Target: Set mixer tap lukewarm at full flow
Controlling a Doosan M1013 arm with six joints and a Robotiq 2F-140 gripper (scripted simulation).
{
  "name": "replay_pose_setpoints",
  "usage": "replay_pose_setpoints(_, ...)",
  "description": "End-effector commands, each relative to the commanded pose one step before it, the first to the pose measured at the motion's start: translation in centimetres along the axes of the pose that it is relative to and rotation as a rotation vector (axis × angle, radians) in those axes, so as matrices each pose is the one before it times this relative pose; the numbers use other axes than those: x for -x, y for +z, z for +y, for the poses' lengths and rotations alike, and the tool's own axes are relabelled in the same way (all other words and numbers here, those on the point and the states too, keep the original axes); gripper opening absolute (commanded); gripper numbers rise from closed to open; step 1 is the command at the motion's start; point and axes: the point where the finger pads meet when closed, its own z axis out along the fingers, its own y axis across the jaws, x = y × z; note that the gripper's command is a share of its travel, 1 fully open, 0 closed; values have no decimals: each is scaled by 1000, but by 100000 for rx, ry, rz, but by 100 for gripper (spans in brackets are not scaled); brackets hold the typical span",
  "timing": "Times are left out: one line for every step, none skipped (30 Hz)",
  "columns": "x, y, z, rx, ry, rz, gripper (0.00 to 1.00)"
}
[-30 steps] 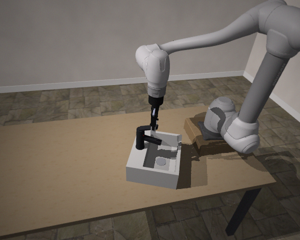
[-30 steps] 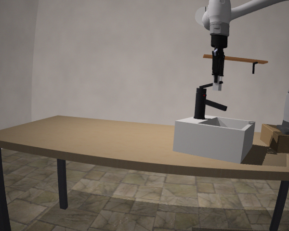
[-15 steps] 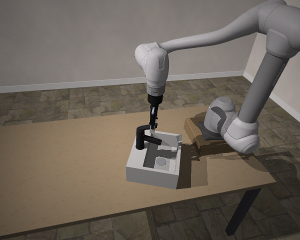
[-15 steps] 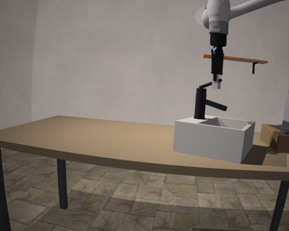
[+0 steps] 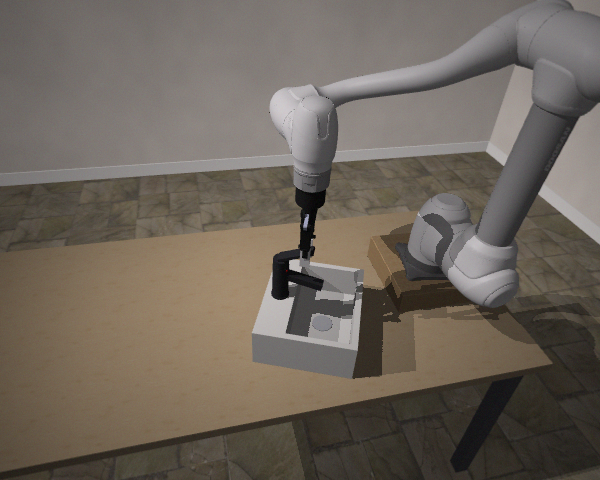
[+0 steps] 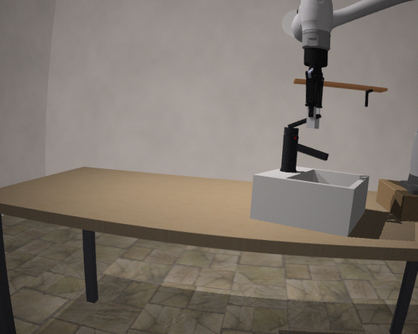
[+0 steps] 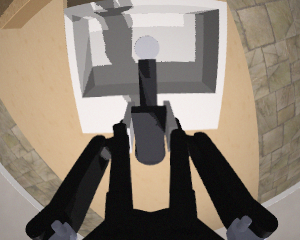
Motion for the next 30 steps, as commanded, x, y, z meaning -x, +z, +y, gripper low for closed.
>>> replay_pose_setpoints(23, -30, 3, 28, -1, -65, 0)
replay_pose_setpoints(0, 0, 0, 0, 0, 0, 0)
replay_pose_setpoints(0, 0, 0, 0, 0, 0, 0)
replay_pose_setpoints(0, 0, 0, 0, 0, 0, 0)
replay_pose_setpoints(0, 0, 0, 0, 0, 0, 0)
replay_pose_setpoints(0, 0, 0, 0, 0, 0, 0)
replay_pose_setpoints(0, 0, 0, 0, 0, 0, 0)
replay_pose_setpoints(0, 0, 0, 0, 0, 0, 0)
replay_pose_setpoints(0, 0, 0, 0, 0, 0, 0)
replay_pose_setpoints(0, 0, 0, 0, 0, 0, 0)
replay_pose_setpoints(0, 0, 0, 0, 0, 0, 0)
replay_pose_setpoints(0, 0, 0, 0, 0, 0, 43)
replay_pose_setpoints(0, 0, 0, 0, 0, 0, 43)
replay_pose_setpoints(0, 0, 0, 0, 0, 0, 43)
replay_pose_setpoints(0, 0, 0, 0, 0, 0, 43)
replay_pose_setpoints(0, 0, 0, 0, 0, 0, 43)
replay_pose_setpoints(0, 0, 0, 0, 0, 0, 43)
replay_pose_setpoints(0, 0, 0, 0, 0, 0, 43)
replay_pose_setpoints(0, 0, 0, 0, 0, 0, 43)
replay_pose_setpoints(0, 0, 0, 0, 0, 0, 43)
replay_pose_setpoints(0, 0, 0, 0, 0, 0, 43)
replay_pose_setpoints(0, 0, 0, 0, 0, 0, 43)
replay_pose_setpoints(0, 0, 0, 0, 0, 0, 43)
replay_pose_setpoints(0, 0, 0, 0, 0, 0, 43)
replay_pose_setpoints(0, 0, 0, 0, 0, 0, 43)
replay_pose_setpoints(0, 0, 0, 0, 0, 0, 43)
replay_pose_setpoints(0, 0, 0, 0, 0, 0, 43)
replay_pose_setpoints(0, 0, 0, 0, 0, 0, 43)
replay_pose_setpoints(0, 0, 0, 0, 0, 0, 43)
replay_pose_setpoints(0, 0, 0, 0, 0, 0, 43)
